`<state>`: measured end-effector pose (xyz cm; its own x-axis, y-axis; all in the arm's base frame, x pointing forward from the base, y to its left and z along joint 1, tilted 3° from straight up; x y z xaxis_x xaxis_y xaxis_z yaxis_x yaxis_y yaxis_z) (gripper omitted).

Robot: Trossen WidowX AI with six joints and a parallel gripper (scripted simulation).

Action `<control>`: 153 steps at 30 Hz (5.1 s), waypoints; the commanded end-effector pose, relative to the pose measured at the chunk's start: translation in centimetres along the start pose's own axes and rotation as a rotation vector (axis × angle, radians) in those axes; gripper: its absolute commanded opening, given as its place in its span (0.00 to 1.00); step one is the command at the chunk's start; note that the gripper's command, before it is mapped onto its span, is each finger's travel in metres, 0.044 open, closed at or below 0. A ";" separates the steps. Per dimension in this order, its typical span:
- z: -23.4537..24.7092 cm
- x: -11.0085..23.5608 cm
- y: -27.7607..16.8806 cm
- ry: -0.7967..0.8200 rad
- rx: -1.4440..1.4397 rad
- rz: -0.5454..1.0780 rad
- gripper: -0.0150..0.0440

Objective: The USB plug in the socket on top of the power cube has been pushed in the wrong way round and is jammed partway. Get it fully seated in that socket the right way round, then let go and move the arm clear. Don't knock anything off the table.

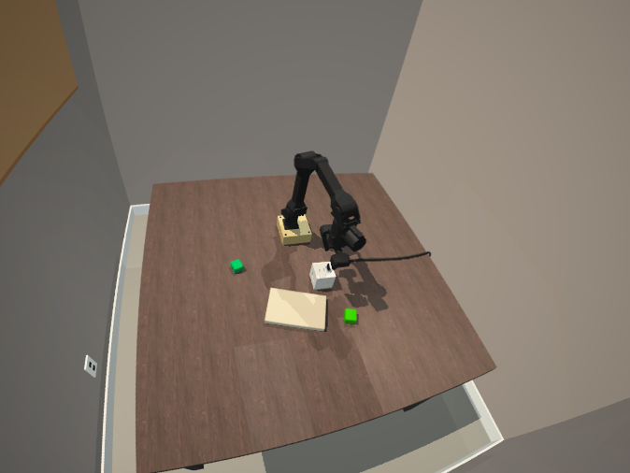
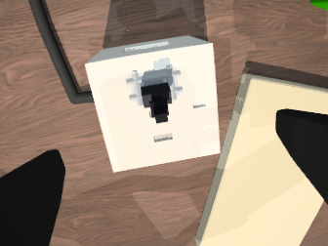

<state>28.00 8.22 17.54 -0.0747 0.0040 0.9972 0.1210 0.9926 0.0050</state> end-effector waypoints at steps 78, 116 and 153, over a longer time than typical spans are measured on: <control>0.1 -2.4 0.0 0.002 -0.003 0.001 0.25; 0.0 0.1 0.0 0.002 -0.003 0.001 0.25; 0.1 -0.2 -0.1 0.004 -0.852 0.004 0.25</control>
<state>27.92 8.16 17.38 -0.0692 0.0053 0.9976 0.7733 0.6320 0.0503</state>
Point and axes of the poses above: the point midway between the two fingers, 35 mm back from their tips, its own x axis back along the fingers, its own z axis across the jaws, y = z × x, the point moved 4 cm from there along x, back along the fingers, and after that the axes turned 6 degrees about -x, right-handed, at the moved point
